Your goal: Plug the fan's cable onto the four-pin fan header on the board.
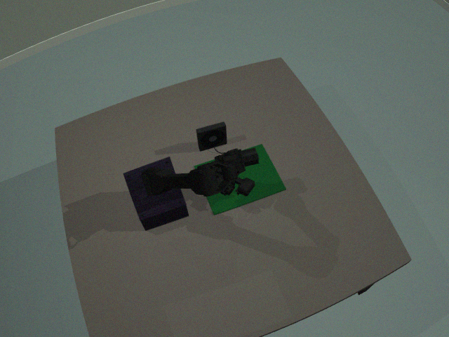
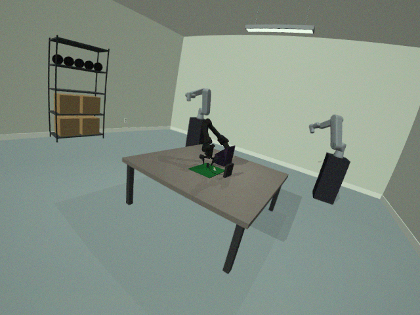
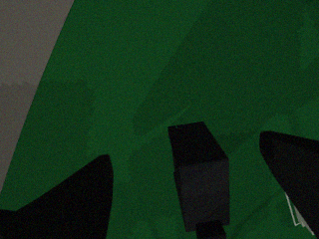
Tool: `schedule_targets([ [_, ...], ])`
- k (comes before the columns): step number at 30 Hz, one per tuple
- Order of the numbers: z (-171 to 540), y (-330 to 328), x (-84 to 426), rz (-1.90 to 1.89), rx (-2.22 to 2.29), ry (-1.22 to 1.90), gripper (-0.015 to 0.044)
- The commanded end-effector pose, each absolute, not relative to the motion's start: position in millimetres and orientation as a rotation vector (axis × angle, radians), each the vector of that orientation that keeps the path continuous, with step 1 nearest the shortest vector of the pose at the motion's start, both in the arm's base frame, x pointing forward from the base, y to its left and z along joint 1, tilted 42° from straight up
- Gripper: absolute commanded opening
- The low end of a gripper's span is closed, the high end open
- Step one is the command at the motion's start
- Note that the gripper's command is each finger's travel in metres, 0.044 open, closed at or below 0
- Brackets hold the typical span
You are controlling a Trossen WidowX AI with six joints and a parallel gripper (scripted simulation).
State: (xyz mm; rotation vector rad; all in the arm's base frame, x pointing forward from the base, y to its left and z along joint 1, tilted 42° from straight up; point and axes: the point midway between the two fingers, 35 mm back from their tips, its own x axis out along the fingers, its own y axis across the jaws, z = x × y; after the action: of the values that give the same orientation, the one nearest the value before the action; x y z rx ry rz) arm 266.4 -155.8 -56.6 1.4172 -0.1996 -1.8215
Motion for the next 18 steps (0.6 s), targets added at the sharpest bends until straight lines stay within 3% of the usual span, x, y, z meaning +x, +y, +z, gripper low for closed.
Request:
schedule_targets([
  [1, -56, -156, 267, -1.821, 1.417, -0.200, 0.0256],
  [11, -56, -156, 267, -1.821, 1.417, -0.200, 0.0000],
  [18, -28, -130, 270, -1.825, 1.414, -0.190, 0.0000],
])
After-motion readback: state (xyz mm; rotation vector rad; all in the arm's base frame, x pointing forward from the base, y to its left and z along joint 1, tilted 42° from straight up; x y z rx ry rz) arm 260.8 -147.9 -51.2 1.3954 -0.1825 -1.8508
